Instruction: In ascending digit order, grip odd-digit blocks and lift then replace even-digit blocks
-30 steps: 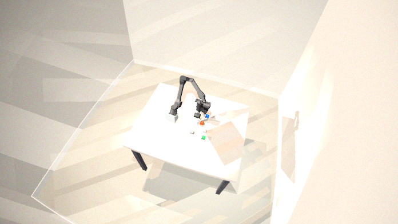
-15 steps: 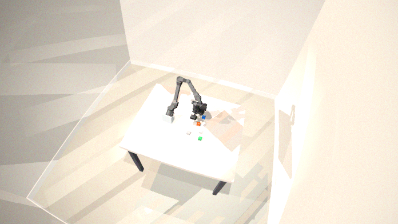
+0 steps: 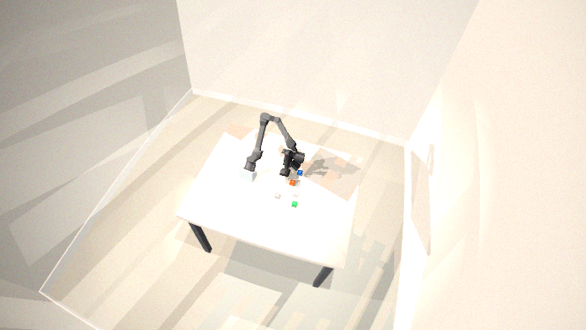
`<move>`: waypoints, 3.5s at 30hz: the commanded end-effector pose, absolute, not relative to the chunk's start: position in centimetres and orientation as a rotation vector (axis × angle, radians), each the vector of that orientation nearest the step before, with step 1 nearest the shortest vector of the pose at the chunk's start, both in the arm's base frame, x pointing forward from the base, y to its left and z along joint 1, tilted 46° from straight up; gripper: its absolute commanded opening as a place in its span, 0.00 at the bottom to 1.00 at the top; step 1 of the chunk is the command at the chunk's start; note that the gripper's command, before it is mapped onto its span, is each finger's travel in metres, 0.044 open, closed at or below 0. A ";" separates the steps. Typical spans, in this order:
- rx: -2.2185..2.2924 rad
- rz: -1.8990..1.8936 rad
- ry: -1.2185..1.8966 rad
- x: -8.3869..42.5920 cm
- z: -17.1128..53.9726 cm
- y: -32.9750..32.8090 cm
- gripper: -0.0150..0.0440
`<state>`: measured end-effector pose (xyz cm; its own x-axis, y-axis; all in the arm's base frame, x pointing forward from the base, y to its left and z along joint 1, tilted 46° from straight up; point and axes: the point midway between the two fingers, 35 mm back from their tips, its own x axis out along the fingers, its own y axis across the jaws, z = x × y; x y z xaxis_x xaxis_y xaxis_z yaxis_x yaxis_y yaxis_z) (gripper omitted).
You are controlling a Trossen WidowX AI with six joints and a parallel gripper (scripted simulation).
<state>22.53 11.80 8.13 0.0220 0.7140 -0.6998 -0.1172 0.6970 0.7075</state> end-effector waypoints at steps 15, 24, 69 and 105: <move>0.542 0.693 1.415 22.5 8.1 11.8 0.46; 0.542 0.693 1.415 22.5 8.1 11.8 0.77; 0.537 0.690 1.413 30.6 18.2 5.1 0.46; 0.541 0.695 1.410 30.9 10.2 13.4 0.93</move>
